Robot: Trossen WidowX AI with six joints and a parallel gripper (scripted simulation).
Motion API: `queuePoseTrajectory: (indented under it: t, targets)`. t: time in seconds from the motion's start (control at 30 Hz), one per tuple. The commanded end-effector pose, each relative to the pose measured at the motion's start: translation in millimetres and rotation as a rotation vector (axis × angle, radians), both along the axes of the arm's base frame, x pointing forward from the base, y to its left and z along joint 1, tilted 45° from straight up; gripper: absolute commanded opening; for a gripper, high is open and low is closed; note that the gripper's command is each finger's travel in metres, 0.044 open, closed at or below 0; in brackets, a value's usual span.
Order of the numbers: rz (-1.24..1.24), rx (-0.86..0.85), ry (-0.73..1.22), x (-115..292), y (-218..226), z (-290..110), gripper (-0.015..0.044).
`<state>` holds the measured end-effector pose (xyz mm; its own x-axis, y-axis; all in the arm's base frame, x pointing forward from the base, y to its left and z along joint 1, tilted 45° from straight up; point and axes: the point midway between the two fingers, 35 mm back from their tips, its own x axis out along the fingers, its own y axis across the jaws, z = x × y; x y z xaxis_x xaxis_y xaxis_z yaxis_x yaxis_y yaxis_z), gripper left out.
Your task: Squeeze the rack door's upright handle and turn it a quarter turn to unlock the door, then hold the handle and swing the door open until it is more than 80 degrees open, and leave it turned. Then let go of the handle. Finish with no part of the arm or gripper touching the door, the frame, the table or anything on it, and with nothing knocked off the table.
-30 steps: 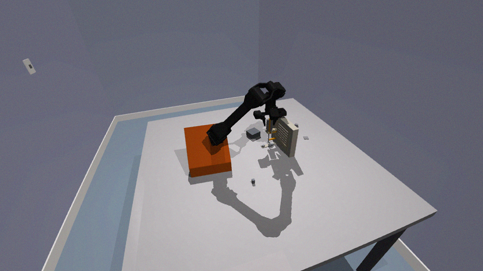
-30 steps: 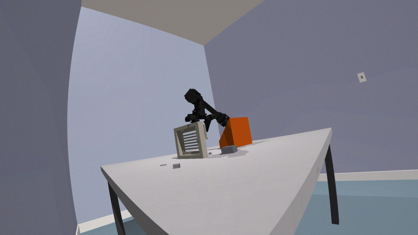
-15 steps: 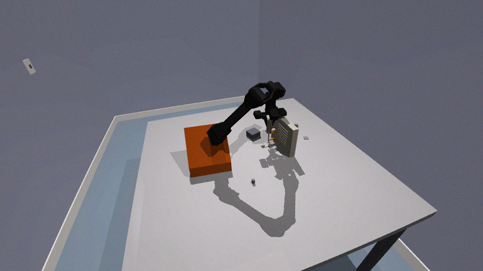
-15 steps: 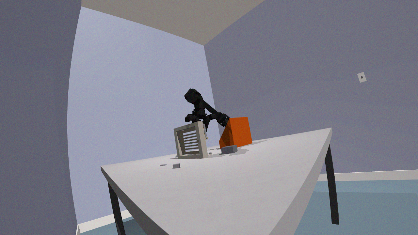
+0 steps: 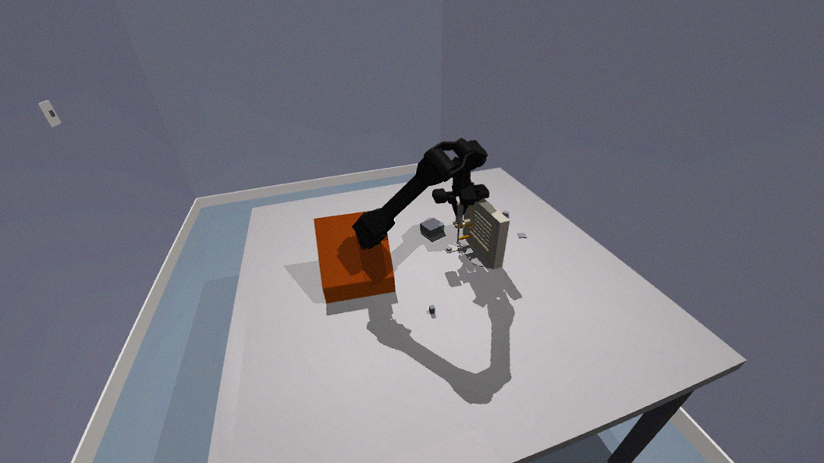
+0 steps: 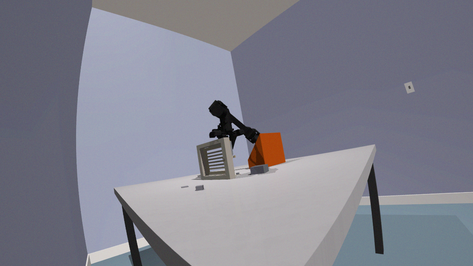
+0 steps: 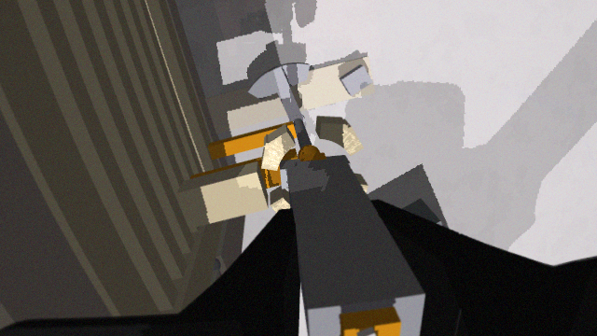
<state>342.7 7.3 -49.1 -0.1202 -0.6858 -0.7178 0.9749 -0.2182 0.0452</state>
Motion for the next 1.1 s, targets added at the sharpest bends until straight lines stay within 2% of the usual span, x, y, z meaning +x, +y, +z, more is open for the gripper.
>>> queuePoseTrajectory:
  t: [0.0,0.23,1.07]
  targets:
    - [0.000,-0.003,-0.001,0,0,0,0.0027]
    - [0.010,-0.001,0.009,-1,-1,0,0.0009]
    - [0.384,0.061,0.369,-29,-8,12,0.0009]
